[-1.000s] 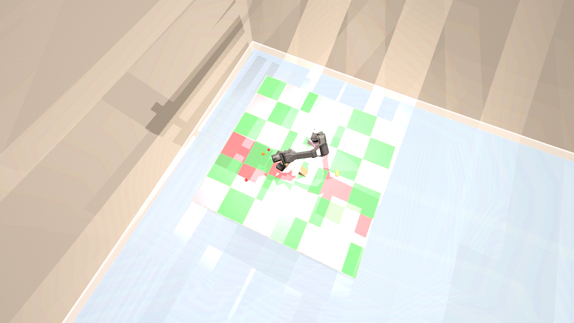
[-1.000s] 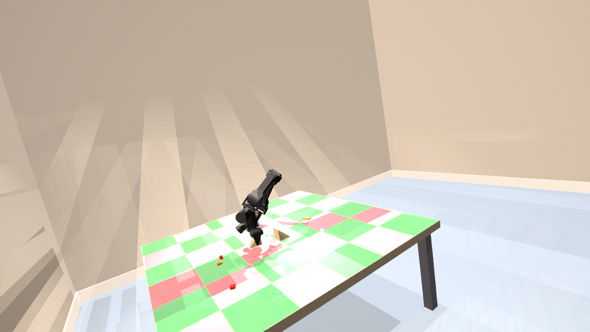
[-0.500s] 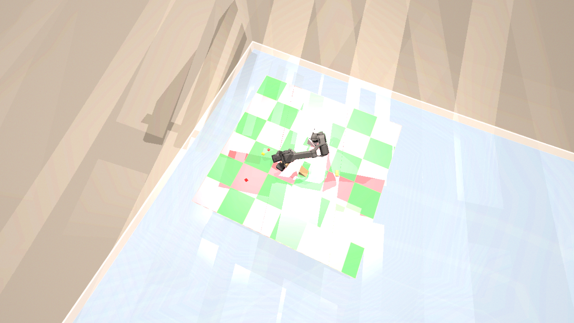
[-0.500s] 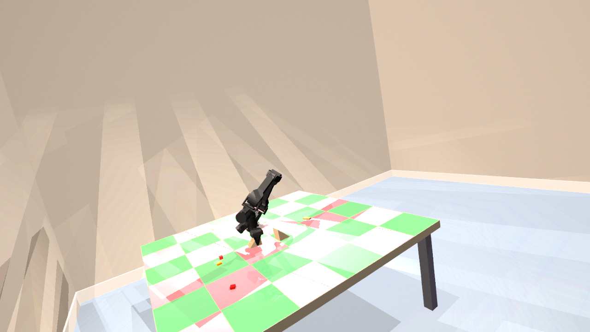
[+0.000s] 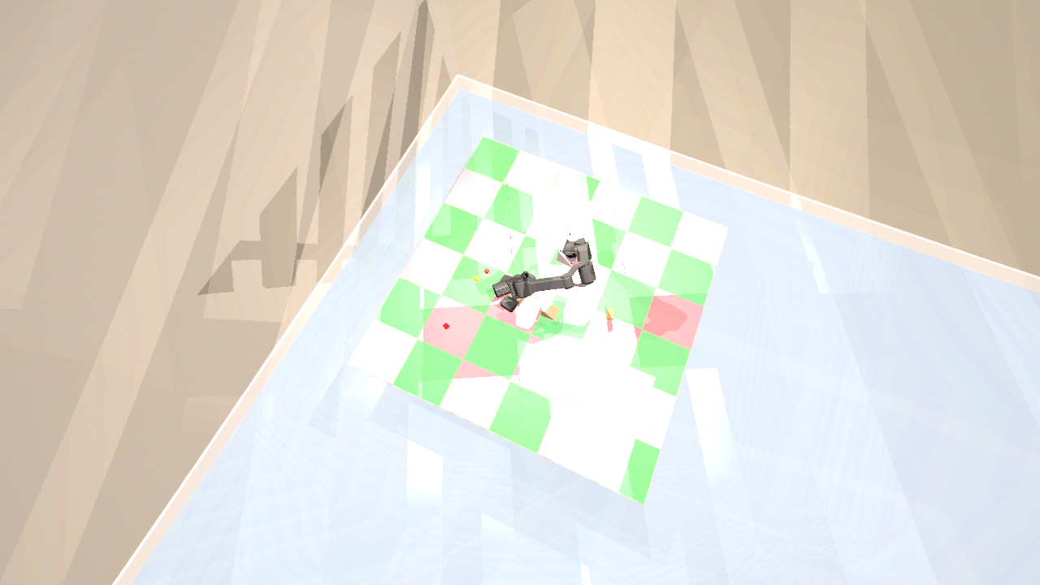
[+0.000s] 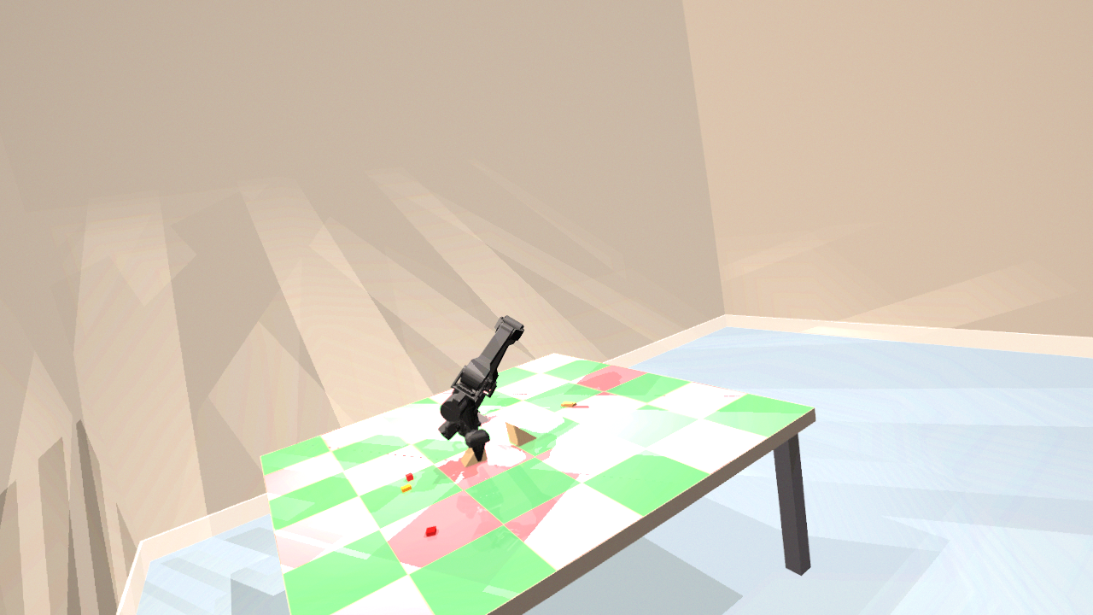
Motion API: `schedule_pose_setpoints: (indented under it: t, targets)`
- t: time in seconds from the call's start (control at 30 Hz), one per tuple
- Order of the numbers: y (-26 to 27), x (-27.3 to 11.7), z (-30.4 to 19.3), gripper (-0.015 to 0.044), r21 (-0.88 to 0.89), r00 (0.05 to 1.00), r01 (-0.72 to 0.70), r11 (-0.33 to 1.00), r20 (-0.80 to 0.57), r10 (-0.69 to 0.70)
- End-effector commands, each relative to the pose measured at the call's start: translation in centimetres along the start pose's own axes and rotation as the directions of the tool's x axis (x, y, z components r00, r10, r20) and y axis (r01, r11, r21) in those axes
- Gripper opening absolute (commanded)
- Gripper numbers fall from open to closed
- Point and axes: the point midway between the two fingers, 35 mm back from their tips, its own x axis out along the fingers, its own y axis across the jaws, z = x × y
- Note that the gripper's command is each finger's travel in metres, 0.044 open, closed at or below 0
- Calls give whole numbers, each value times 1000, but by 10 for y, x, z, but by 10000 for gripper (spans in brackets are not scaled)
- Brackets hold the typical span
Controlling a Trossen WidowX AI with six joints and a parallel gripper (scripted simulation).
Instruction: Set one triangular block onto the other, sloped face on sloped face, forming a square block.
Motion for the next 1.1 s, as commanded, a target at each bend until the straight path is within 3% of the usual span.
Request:
schedule_pose_setpoints:
  t: [0.0,0.03,0.6,0.83,1.0,1.07]
  targets:
    - [0,3,1,0,6,1000,-7,1000,-3,7]
    - [0,3,1,0,6,1000,-7,1000,-3,7]
    - [0,2,0,440,0,1000,1,1000,-1,-1]
    - [0,0,0,440,0,1000,1,1000,0,-1]
    - [-1,-55,0,440,1,1000,2,1000,2,-2]
    - [-1,-58,0,440,1,1000,3,1000,2,-3]
